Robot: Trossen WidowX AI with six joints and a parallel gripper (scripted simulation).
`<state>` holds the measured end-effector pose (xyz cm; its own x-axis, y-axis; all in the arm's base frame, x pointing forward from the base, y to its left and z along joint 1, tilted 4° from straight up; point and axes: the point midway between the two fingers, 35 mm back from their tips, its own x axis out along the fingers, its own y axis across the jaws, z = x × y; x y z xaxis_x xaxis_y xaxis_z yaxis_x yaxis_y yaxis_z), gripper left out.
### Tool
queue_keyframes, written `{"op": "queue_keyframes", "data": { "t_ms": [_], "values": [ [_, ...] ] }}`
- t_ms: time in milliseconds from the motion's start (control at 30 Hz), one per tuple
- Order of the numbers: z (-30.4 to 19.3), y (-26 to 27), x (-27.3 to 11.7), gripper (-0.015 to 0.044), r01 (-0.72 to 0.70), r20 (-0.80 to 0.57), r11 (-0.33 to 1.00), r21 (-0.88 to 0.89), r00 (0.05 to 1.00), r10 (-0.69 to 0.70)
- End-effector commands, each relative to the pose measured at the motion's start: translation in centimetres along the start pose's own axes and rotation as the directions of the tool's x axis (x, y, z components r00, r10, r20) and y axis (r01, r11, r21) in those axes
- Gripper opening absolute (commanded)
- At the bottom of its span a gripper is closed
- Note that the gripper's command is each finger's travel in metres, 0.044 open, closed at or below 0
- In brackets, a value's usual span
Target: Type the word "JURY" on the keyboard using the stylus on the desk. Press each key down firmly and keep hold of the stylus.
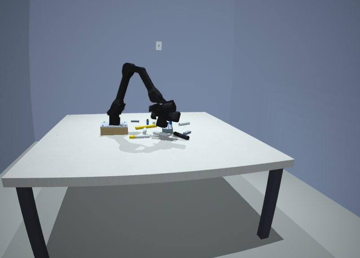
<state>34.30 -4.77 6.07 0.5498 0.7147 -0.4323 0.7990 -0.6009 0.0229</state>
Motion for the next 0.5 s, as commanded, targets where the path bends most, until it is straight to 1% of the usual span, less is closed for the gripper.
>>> {"op": "queue_keyframes", "data": {
  "t_ms": [0,467],
  "values": [
    [0.22,-0.02,0.1,0.0081,0.002,0.004,1.0,0.008,1.0,-0.002],
    [0.48,-0.03,0.25,0.0081,0.002,0.004,1.0,0.008,1.0,-0.002]
  ]
}}
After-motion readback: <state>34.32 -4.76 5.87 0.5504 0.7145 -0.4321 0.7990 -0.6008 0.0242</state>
